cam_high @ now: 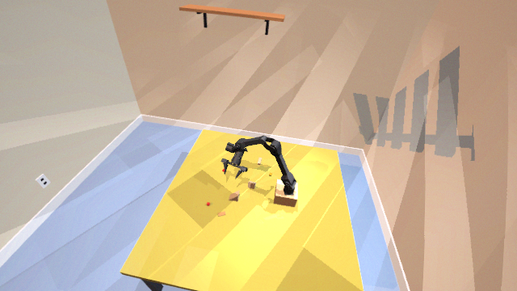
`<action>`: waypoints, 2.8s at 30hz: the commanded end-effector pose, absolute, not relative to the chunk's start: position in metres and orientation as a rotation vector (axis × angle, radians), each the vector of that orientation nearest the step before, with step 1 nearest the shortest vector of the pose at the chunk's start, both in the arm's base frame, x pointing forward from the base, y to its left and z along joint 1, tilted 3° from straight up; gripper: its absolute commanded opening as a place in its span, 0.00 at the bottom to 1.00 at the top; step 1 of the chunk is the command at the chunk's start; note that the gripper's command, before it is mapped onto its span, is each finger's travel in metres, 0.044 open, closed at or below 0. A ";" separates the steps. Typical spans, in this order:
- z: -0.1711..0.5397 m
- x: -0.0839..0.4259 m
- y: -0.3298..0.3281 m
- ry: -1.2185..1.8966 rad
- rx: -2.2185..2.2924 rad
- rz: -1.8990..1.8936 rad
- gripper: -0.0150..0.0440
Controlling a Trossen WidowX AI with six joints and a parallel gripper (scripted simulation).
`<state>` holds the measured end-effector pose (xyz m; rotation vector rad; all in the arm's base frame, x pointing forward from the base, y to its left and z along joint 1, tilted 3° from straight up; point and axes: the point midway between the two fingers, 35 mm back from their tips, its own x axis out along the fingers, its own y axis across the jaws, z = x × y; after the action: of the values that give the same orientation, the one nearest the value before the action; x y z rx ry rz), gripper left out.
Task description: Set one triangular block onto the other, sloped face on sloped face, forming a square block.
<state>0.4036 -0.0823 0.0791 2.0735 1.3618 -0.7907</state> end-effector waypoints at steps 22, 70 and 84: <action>0.046 0.368 0.015 1.557 0.062 -0.136 1.00; -0.020 0.372 0.010 1.557 0.058 -0.135 1.00; -0.042 0.371 0.008 1.557 0.061 -0.136 1.00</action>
<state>0.3716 0.0090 -0.0376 0.0662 1.5581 -0.1354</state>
